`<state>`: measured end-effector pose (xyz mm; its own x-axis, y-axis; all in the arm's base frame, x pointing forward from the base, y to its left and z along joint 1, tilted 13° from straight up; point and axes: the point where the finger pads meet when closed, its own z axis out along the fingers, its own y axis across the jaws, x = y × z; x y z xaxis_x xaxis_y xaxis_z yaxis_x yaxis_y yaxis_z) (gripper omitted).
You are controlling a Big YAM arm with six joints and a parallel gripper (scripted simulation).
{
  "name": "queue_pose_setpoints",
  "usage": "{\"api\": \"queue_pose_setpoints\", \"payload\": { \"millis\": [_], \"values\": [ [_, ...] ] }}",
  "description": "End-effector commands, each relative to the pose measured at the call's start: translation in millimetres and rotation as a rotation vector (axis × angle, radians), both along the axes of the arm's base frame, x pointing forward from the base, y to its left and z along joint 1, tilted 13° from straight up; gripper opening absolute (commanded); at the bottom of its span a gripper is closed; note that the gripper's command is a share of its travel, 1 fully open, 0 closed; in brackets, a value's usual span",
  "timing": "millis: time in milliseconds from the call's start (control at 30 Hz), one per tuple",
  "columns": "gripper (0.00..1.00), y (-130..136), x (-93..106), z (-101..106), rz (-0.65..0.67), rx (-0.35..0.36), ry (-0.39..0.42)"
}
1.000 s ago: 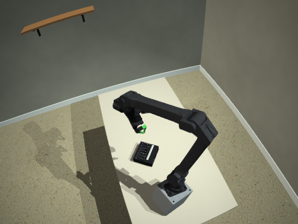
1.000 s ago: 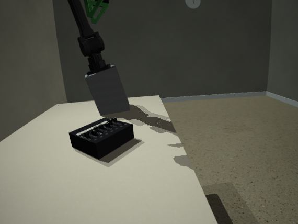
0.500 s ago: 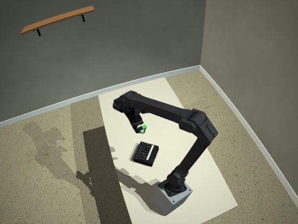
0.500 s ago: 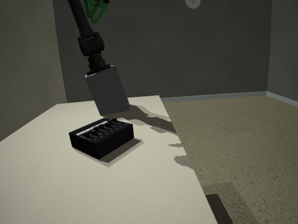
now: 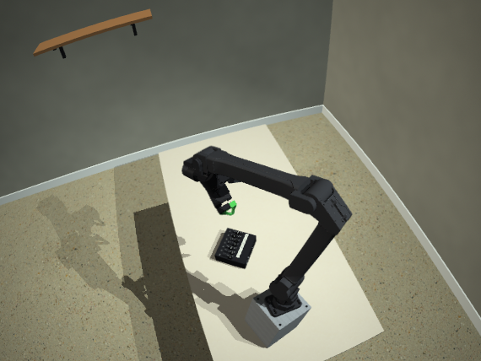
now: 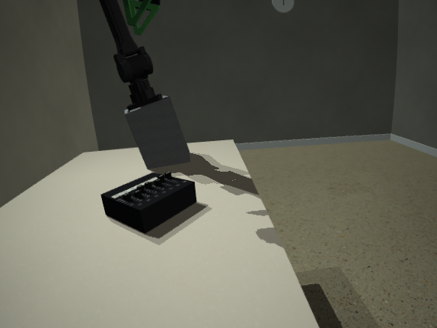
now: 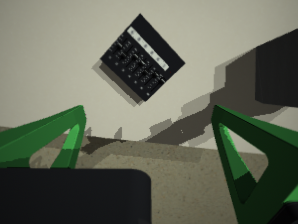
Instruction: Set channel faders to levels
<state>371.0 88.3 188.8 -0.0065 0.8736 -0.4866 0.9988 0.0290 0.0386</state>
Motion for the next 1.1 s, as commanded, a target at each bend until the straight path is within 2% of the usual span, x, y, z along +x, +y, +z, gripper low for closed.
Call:
{"api": "queue_pose_setpoints", "payload": {
  "millis": [0,167,400,533,700,867,933,967,1000,1067],
  "values": [
    [1.00,6,6.9,13,-0.001,0.010,-0.042],
    [1.00,6,6.8,12,0.008,0.010,-0.035],
    [1.00,-2,5.0,-3,0.035,0.002,0.013],
    [1.00,-4,6.9,-10,0.098,0.007,0.056],
    [1.00,-6,10.4,-23,0.250,0.016,0.141],
    [1.00,-11,15.1,-41,0.481,0.030,0.262],
    [1.00,-11,15.1,-41,0.481,0.030,0.262],
    [1.00,-12,15.5,-33,0.538,0.037,0.255],
    [1.00,-13,16.7,-37,0.596,0.039,0.284],
    [1.00,-16,19.2,-59,0.699,0.041,0.368]
  ]
}}
